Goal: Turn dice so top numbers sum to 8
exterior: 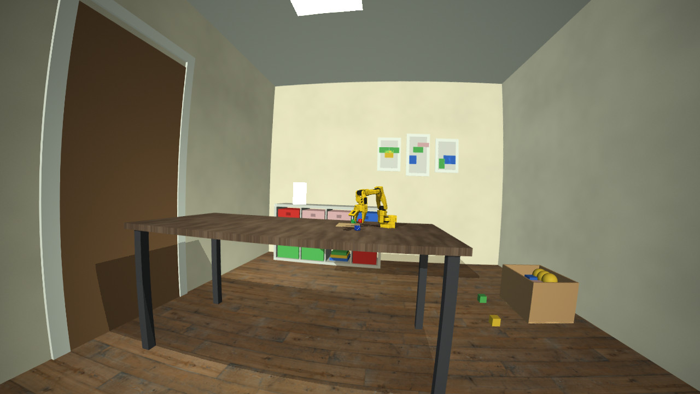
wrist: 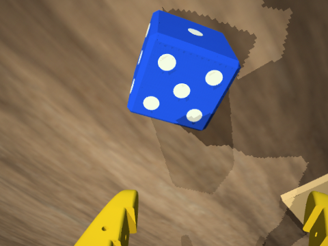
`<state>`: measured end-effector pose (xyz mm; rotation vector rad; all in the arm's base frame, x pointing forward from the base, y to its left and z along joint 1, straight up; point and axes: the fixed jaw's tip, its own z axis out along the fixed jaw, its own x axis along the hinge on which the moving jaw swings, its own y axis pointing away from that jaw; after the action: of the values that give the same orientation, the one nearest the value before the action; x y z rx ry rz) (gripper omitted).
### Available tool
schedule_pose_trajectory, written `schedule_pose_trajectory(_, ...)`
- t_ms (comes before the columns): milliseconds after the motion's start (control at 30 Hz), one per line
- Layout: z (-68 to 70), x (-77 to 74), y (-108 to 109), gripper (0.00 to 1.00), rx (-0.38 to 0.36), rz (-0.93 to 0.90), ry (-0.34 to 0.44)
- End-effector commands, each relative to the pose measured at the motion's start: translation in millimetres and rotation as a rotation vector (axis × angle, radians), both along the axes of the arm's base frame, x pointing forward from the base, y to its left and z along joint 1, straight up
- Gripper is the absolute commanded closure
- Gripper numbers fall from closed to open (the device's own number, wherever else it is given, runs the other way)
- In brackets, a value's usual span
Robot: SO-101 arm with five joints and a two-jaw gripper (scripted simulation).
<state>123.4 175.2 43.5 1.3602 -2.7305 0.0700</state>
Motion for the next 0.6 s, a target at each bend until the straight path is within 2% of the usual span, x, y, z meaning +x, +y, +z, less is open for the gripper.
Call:
schedule_pose_trajectory(0,7.9,2.1,5.6,0.69,0.015,0.019,-0.009)
schedule_pose_trajectory(333,6.6,2.2,5.7,0.69,0.015,0.019,-0.009)
schedule_pose_trajectory(567,-0.3,2.7,6.3,0.69,0.015,0.019,-0.009)
